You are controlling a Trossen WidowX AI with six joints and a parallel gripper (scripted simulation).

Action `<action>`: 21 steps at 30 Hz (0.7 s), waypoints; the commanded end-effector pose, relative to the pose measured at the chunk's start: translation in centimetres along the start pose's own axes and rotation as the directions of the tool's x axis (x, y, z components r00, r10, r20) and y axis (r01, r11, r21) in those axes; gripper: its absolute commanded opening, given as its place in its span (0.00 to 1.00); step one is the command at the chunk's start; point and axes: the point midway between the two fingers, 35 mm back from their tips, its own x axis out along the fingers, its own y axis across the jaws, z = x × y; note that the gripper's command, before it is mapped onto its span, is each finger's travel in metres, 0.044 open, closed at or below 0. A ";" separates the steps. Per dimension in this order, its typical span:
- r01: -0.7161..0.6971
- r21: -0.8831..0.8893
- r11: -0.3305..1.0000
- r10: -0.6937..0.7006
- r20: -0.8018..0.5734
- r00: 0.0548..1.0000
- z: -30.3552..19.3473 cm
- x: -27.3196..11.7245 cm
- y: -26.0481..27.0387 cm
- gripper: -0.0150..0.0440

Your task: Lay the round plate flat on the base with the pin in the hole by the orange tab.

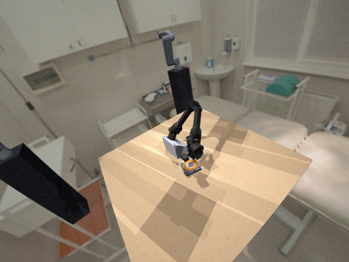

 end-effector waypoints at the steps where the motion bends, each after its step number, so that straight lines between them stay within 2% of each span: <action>1: -0.005 0.001 1.000 0.005 0.004 1.000 0.7 0.0 0.3 0.25; 21: -0.005 0.000 1.000 0.005 0.005 1.000 3.0 -0.1 0.2 0.25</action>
